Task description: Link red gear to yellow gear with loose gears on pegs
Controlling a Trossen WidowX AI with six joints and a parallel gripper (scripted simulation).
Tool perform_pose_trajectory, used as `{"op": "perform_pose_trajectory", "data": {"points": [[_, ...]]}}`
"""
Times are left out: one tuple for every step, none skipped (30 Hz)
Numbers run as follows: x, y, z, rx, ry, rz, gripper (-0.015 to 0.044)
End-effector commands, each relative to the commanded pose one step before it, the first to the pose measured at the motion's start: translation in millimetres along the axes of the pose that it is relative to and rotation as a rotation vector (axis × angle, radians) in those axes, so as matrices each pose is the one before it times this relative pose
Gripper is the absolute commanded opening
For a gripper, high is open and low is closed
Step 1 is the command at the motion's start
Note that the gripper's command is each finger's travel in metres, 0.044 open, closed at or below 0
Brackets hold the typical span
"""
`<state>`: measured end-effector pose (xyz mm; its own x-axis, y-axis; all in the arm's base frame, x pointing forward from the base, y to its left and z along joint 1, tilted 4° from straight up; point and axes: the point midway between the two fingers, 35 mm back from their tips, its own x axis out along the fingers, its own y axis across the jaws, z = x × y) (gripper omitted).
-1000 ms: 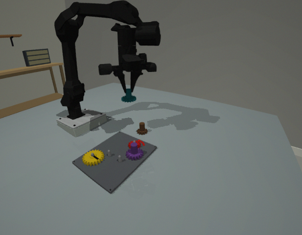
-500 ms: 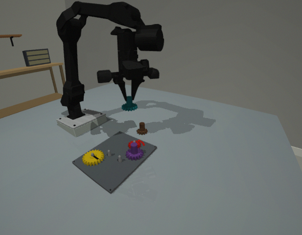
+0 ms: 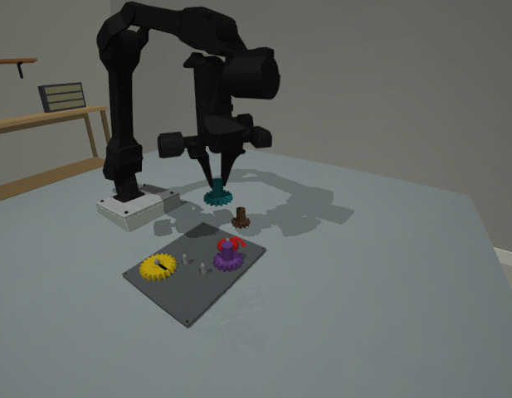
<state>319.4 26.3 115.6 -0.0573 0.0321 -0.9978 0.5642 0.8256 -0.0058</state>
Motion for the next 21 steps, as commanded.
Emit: {"op": "perform_pose_trajectory", "data": {"points": [[1.48,-2.68,11.25,-0.0034,-0.01227,0.00482,0.0],[1.16,-1.28,2.59,0.0,-0.00029,0.00001,0.0],[1.17,-1.31,2.58,0.0,-0.00029,0.00001,0.0],[1.17,-1.34,2.57,0.0,-0.00029,0.0,0.0],[1.18,-1.37,2.56,0.0,-0.00028,0.0,0.0],[1.19,-1.4,2.55,0.0,-0.00028,0.0,0.0],[1.2,-1.43,2.54,0.0,-0.00028,-0.00001,0.0],[1.21,-1.46,2.53,0.0,-0.00027,-0.00001,0.0],[1.21,-1.49,2.52,0.0,-0.00027,-0.00002,0.0],[1.22,-1.52,2.51,0.0,-0.00027,-0.00002,0.0],[1.23,-1.55,2.49,0.0,-0.00026,-0.00003,0.0],[1.24,-1.58,2.48,0.0,-0.00026,-0.00003,0.0],[1.24,-1.6,2.47,0.0,-0.00026,-0.00003,0.0],[1.25,-1.63,2.46,0.0,-0.00025,-0.00004,0.0],[1.26,-1.66,2.44,0.0,-0.00025,-0.00004,0.0],[1.27,-1.69,2.43,0.0,-0.00024,-0.00005,0.0],[1.28,-1.72,2.42,0.0,-0.00024,-0.00005,0.0],[1.28,-1.75,2.4,0.0,-0.00024,-0.00005,0.0],[1.29,-1.77,2.39,0.0,-0.00023,-0.00006,0.0],[1.3,-1.8,2.37,0.0,-0.00023,-0.00006,0.0],[1.31,-1.83,2.36,0.0,-0.00022,-0.00007,0.0]]}}
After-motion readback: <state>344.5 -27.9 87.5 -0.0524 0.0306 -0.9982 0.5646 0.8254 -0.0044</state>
